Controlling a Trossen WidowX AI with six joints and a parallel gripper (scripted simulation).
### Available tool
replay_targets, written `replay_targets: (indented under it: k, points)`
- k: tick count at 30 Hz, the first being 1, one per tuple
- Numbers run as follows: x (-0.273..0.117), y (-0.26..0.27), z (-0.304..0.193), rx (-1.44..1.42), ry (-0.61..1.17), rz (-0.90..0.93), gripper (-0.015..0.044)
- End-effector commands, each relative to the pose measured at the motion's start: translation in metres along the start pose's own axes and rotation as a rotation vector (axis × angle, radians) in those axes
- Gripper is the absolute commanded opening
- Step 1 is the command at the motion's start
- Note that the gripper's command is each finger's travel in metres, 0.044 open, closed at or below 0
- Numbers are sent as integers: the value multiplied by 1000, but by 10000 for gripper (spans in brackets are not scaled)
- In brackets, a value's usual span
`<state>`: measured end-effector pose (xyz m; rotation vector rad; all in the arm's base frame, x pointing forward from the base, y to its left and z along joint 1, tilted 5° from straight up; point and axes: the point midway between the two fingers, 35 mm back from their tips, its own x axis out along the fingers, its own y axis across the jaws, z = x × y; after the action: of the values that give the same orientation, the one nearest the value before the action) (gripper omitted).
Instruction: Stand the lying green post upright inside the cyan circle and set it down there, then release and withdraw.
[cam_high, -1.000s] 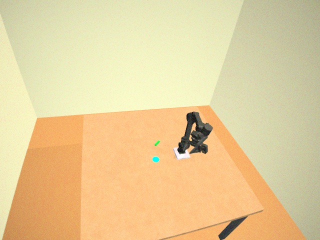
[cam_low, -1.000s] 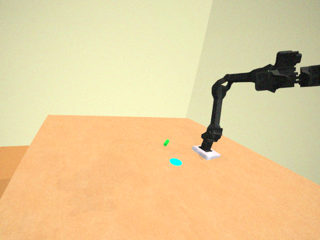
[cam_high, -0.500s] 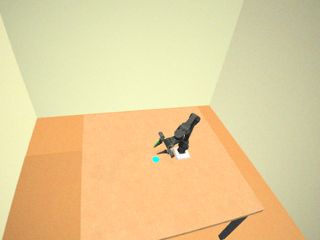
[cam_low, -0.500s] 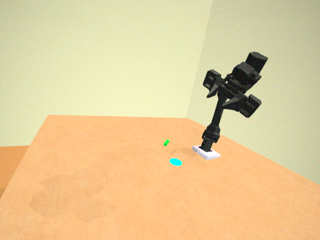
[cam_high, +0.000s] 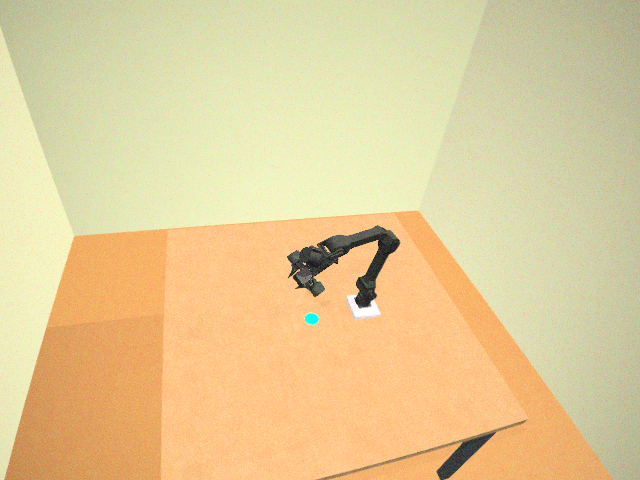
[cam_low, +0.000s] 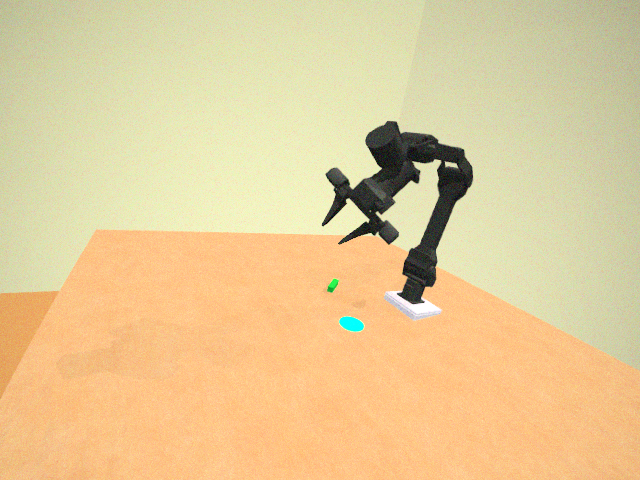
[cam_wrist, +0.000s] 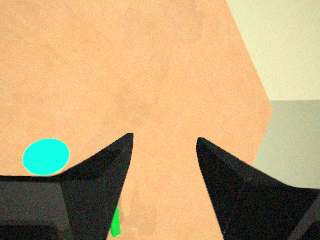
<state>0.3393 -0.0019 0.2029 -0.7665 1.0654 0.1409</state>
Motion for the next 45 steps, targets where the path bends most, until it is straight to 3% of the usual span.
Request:
replay_targets:
  k: [1,8,15,22,31,36,44,45]
  points:
    - [17,-10,-42,-44,115,84,233]
    - [34,-16,-124,-77,273,297,233]
    - [30,-5,-195,-50,319,540,233]
    - [31,-3,-201,-45,317,564,233]
    - [112,47,-231,-45,318,564,233]
    - [123,58,-237,-45,318,564,233]
    - [123,58,-237,-45,318,564,23]
    - [123,58,-237,-45,318,564,23]
